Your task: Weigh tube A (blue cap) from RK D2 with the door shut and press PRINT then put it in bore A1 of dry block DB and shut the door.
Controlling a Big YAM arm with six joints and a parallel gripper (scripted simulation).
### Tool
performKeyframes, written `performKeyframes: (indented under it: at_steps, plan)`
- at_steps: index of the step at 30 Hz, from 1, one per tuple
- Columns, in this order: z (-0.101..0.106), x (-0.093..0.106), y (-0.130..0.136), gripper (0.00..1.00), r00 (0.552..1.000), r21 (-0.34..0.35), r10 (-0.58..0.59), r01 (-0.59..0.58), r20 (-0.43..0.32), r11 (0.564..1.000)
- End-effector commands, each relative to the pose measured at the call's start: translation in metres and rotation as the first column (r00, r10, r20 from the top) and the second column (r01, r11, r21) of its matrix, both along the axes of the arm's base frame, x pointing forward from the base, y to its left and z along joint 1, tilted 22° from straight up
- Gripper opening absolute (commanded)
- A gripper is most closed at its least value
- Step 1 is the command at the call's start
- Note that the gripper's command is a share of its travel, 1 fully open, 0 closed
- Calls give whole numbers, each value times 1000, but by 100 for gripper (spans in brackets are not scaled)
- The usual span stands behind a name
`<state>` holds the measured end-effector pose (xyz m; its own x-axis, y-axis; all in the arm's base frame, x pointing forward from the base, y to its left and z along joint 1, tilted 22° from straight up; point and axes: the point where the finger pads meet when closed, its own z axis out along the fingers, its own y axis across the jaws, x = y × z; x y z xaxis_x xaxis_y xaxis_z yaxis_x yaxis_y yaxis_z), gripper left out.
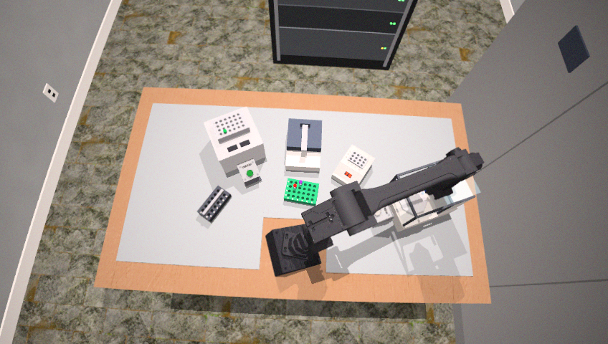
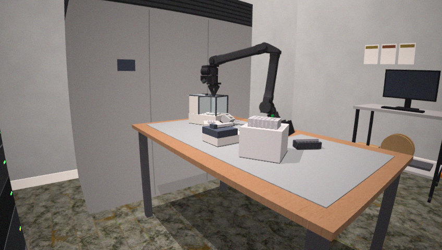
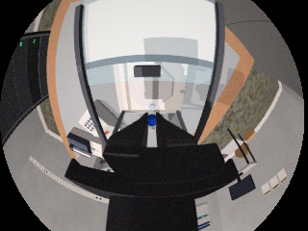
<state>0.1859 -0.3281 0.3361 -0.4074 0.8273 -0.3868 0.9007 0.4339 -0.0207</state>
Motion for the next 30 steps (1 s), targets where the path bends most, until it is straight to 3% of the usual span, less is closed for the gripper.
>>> performKeyframes:
  at_steps: [1,30]
  plan:
    - [30,6,-1,9,1000,-39,-1,2,25,999]
    - [73,-3,18,9,1000,-48,-2,3,31,999]
